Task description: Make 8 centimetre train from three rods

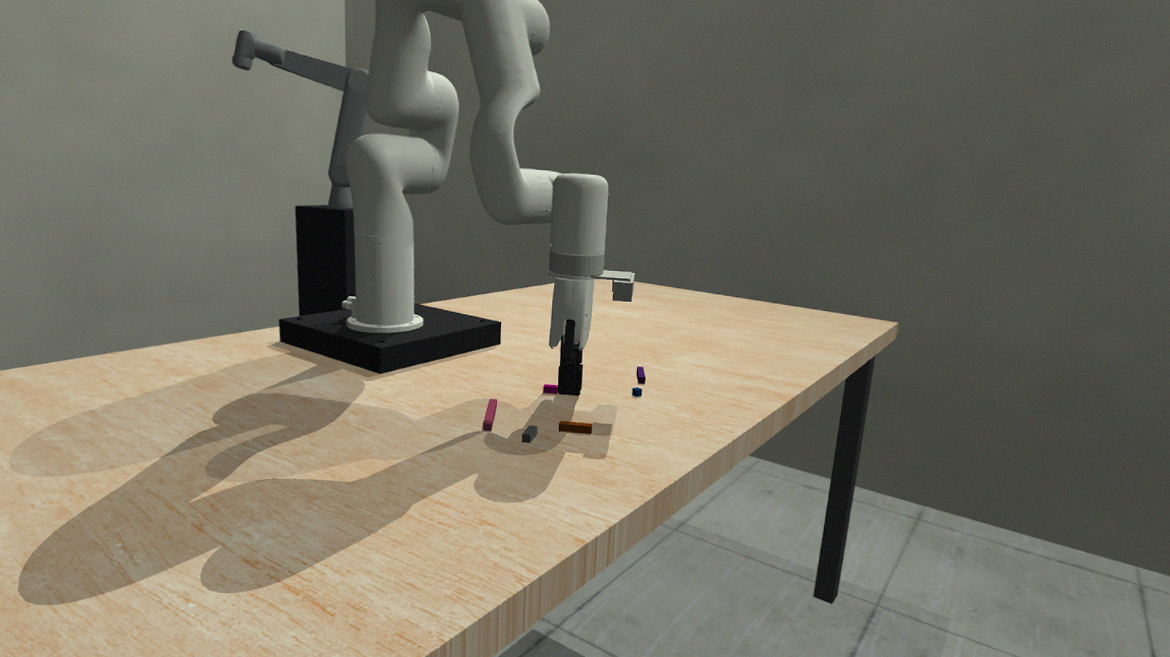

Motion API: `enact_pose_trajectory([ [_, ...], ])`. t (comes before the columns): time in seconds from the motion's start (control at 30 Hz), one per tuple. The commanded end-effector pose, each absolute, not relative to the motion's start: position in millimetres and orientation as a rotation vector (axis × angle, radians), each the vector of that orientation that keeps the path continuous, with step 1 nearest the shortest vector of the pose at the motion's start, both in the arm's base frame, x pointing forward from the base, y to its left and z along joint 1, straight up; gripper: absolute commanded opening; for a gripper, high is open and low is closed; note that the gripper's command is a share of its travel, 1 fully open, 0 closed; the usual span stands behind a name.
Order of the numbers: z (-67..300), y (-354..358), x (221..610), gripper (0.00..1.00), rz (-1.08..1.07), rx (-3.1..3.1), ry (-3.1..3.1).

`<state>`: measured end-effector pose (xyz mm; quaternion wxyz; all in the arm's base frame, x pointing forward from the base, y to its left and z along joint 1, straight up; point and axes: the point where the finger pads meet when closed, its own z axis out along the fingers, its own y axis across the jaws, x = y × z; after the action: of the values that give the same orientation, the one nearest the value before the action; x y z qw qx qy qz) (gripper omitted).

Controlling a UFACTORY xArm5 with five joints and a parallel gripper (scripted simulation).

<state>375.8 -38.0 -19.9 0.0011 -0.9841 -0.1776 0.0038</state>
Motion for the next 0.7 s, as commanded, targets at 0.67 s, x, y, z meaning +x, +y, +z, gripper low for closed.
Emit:
enact_pose_trajectory([
  [0.67, -19.0, -38.1, 377.1, 0.24, 0.007, -3.09, -0.558],
])
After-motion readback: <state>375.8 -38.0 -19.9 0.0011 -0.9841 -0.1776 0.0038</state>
